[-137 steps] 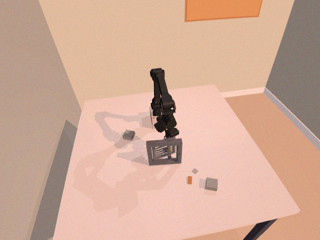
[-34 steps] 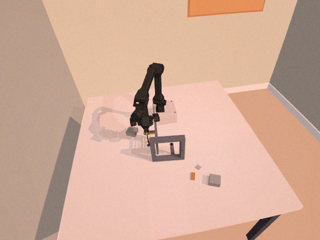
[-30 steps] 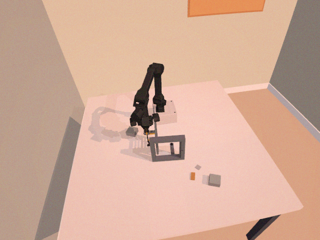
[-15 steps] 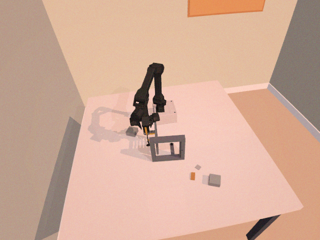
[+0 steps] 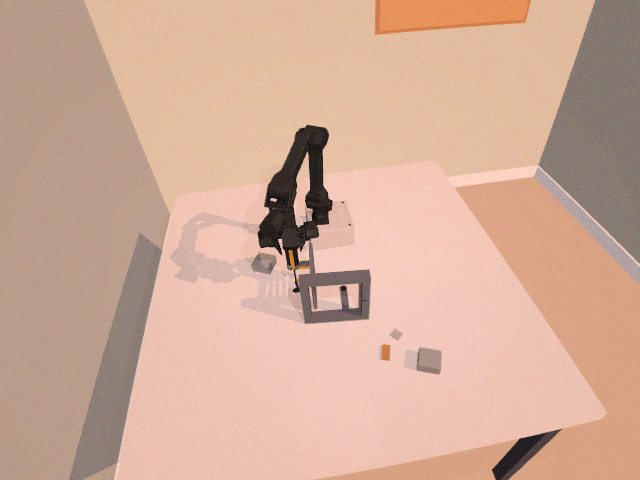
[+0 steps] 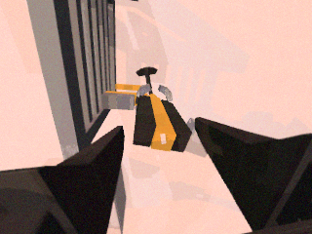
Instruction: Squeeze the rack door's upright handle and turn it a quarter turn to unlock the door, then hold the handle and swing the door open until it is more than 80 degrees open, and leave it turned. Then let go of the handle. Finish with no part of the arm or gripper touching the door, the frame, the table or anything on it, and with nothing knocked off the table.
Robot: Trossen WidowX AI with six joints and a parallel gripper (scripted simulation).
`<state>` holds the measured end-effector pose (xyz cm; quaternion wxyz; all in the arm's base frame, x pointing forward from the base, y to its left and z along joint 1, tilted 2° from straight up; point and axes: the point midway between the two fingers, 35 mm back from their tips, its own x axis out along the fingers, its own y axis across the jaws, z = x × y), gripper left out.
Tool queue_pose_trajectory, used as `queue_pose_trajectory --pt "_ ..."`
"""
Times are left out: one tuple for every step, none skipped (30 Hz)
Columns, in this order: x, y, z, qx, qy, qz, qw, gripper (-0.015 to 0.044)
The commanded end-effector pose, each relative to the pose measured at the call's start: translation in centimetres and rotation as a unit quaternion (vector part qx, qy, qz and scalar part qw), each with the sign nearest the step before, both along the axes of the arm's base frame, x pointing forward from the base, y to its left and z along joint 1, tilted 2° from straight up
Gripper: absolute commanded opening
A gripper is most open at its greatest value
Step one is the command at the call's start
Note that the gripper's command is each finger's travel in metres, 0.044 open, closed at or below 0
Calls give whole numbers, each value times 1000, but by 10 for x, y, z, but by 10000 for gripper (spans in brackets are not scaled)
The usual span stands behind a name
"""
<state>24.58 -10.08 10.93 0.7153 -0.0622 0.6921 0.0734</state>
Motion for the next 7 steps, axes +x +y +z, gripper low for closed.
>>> queue_pose_trajectory --pt "0 0 7 1 -1 3 1000 297" --pt "0 0 9 1 -1 3 1000 297" --pt "0 0 10 1 -1 3 1000 297" --pt "0 0 11 1 -1 3 1000 297" --pt "0 0 13 1 -1 3 1000 297" --pt "0 0 14 1 -1 3 1000 297" --pt "0 0 16 1 -1 3 1000 297"
